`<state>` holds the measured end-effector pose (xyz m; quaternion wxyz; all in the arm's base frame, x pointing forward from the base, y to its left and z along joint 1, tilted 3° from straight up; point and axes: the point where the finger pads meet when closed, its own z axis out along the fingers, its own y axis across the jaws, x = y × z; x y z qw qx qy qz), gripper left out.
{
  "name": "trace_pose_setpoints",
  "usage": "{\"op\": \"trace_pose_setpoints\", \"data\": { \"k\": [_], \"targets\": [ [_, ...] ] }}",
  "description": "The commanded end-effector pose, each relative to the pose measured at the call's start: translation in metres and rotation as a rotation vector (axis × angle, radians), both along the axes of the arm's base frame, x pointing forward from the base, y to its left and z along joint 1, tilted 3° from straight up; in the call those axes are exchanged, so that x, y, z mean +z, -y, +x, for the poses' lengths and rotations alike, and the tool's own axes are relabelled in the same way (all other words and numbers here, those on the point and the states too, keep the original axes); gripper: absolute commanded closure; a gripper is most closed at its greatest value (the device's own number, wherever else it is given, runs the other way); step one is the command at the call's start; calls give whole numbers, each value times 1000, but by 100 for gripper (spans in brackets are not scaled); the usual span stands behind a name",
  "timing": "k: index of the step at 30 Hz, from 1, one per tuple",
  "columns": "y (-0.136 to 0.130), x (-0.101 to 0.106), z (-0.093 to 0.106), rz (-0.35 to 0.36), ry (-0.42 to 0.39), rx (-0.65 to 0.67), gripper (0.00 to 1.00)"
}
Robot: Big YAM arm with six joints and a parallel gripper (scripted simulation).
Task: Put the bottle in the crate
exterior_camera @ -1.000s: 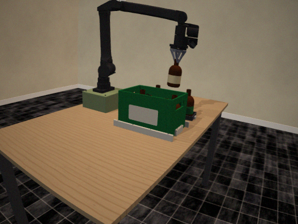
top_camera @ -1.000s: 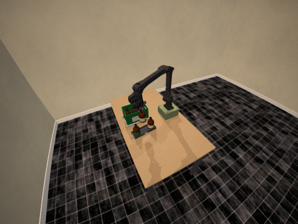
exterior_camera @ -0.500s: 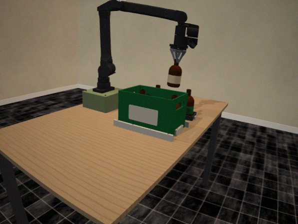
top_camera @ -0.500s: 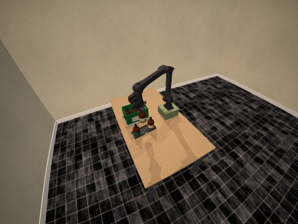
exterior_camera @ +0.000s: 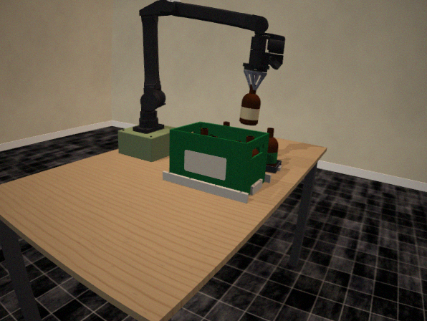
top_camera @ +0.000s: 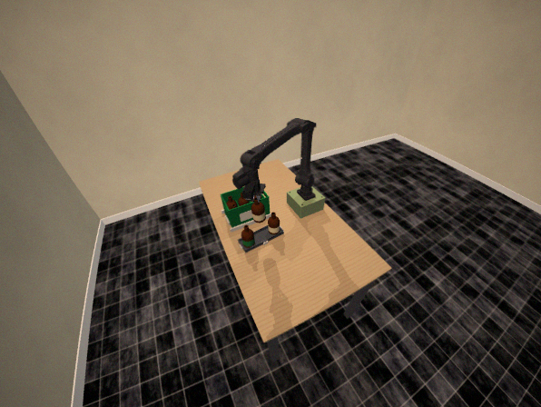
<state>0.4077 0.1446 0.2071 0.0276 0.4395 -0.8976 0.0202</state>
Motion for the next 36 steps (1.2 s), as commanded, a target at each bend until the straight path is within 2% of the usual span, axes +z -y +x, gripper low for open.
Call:
{"op": "trace_pose_setpoints", "data": {
  "k": [1, 36],
  "targets": [
    [-13, 55, 22, 46, 117, -4, 100],
    [-13, 78, 18, 46, 117, -4, 100]
  ]
}}
